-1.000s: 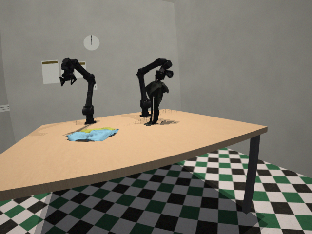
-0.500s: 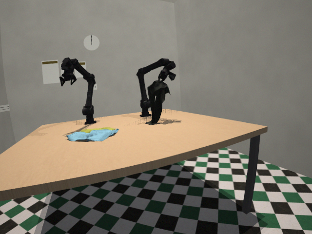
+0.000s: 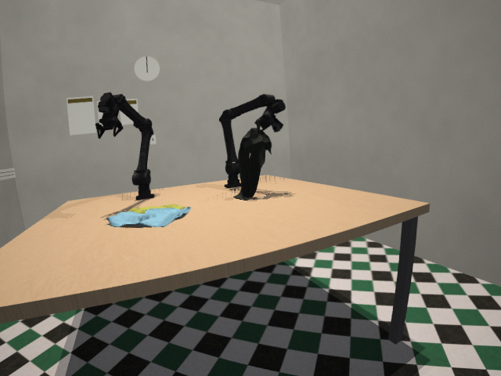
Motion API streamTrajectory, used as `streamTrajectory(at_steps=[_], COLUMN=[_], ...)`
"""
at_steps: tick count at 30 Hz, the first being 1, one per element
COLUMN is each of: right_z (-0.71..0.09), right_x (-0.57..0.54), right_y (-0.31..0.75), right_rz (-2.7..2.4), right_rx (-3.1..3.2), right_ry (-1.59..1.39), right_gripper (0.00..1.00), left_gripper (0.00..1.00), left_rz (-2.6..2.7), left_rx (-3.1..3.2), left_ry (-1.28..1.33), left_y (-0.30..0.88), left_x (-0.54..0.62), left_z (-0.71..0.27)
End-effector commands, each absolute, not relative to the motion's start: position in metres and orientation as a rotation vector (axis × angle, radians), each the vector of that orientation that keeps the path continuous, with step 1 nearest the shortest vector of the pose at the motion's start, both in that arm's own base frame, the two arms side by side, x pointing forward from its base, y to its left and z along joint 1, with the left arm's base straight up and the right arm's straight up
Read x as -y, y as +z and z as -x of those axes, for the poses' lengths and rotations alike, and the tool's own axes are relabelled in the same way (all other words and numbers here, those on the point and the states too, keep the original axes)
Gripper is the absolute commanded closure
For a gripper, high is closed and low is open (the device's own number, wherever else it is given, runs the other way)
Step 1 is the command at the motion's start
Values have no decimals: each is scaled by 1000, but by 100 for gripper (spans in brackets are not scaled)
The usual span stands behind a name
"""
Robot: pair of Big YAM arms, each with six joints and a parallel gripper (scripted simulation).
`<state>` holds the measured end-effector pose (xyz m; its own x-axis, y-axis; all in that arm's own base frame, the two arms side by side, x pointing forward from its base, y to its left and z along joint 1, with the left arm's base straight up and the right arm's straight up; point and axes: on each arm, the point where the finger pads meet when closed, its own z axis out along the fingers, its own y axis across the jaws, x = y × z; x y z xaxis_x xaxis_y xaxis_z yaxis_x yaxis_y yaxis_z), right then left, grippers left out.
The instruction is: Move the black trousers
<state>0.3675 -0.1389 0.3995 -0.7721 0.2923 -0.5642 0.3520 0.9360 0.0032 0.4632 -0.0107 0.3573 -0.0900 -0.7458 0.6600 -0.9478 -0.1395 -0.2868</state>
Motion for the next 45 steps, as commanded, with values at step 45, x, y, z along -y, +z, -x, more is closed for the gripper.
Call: streamTrajectory(at_steps=[45], right_z=[-376], right_x=[135], right_y=[437], right_rz=[-433], right_rx=[-2437], right_ry=[-137], right_gripper=[8], left_gripper=[100], left_rz=[-1812], left_rx=[2105], left_ry=[992], left_y=[291], left_x=[-15], left_z=[-484])
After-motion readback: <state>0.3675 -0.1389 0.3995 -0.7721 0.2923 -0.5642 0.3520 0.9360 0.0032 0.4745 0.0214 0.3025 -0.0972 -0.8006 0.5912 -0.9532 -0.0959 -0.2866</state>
